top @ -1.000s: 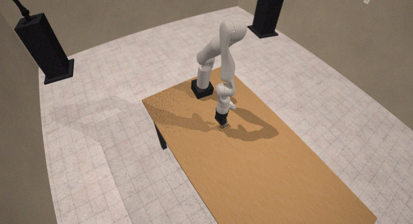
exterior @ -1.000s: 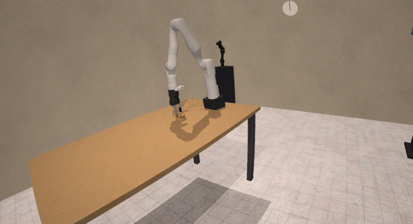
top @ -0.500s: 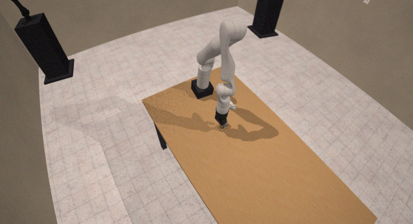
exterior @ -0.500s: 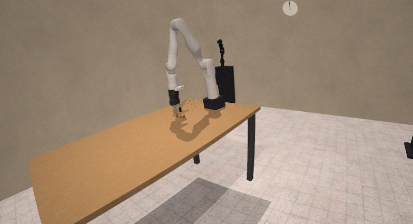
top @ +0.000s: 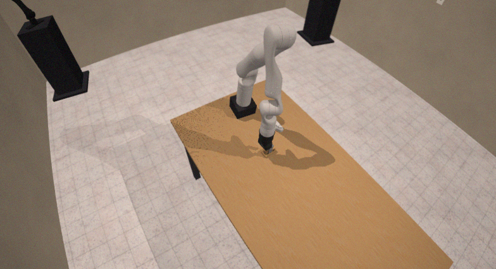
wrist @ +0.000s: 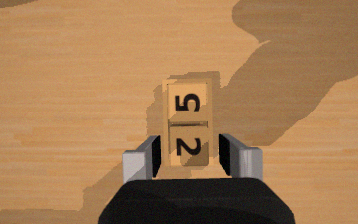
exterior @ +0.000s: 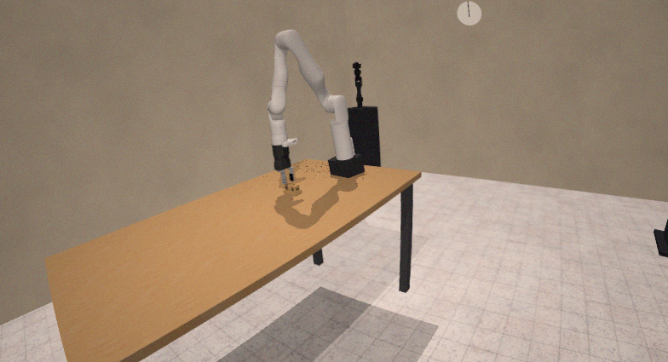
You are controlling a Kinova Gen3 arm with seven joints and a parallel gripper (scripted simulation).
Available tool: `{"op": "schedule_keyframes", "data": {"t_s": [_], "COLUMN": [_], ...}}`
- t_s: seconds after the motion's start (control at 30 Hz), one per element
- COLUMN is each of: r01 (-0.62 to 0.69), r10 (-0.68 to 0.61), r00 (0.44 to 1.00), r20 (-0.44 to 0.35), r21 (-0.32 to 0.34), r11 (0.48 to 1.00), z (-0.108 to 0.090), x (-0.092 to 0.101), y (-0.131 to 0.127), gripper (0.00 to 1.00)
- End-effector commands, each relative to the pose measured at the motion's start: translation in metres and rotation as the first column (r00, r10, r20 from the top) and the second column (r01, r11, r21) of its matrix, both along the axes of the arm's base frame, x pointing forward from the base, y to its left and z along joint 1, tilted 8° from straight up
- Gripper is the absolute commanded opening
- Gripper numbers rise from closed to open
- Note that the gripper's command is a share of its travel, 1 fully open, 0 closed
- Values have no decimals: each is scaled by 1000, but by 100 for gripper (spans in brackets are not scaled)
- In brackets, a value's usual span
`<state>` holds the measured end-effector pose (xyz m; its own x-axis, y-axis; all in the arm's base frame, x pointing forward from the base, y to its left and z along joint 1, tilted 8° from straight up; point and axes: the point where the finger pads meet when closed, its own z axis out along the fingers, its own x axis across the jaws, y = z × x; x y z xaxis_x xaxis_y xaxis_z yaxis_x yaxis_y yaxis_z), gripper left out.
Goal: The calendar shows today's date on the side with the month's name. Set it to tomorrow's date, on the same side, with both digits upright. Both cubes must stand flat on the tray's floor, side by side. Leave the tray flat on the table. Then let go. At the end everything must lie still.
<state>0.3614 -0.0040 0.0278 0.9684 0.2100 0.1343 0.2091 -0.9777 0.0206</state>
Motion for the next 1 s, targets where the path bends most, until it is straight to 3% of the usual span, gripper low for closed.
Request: {"op": "schedule_keyframes", "data": {"t_s": [0.0, 0.97], "r01": [0, 0], "r10": [0, 0], "r00": [1000, 1000], "r20": [-2, -5], "r21": [2, 2], "r11": [1000, 1000], "z": [0, -1], "x": [0, -2], "y": [1, 1], "gripper": [90, 90]}}
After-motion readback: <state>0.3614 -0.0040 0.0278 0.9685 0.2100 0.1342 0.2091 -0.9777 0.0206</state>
